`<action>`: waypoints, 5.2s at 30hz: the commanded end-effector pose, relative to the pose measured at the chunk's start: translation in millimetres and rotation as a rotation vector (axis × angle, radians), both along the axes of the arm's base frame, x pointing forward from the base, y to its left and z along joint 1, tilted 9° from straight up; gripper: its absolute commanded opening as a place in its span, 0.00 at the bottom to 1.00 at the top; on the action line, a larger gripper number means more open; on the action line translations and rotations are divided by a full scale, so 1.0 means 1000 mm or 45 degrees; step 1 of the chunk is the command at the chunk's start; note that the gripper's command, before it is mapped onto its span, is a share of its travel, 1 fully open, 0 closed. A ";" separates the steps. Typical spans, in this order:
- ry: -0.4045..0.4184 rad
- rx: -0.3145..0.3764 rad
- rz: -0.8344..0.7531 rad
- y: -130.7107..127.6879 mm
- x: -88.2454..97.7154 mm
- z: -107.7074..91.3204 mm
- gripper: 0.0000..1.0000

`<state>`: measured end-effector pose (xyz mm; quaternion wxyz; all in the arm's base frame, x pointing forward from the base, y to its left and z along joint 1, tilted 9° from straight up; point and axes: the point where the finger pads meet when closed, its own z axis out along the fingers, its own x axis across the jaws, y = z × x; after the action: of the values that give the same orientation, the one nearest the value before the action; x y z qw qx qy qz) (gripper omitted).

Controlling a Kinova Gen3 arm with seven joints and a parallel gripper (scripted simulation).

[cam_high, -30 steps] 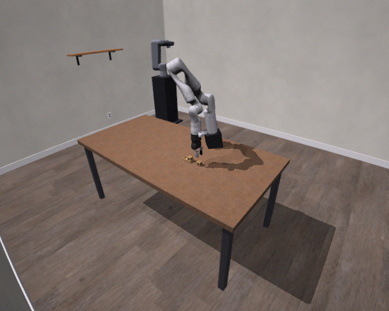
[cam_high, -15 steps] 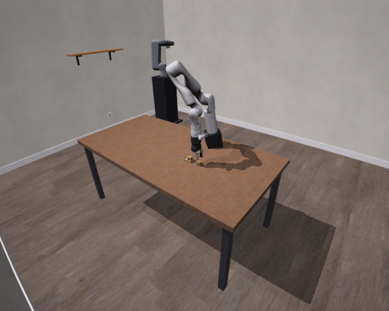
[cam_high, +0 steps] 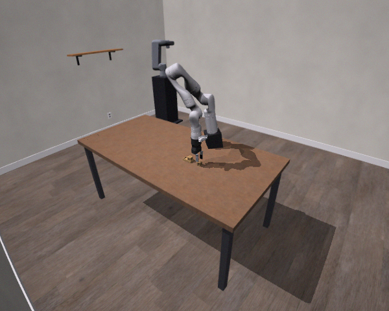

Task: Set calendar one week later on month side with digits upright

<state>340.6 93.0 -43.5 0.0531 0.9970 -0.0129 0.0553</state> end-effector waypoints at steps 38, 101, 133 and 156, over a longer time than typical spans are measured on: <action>0.006 0.000 0.002 0.000 -0.001 -0.005 0.90; 0.006 0.000 0.002 0.000 -0.001 -0.005 0.90; 0.006 0.000 0.002 -0.003 0.002 -0.034 0.90; 0.006 0.000 0.002 -0.003 0.002 -0.034 0.90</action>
<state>342.5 89.9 -78.3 0.0533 0.9971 -0.0122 0.0524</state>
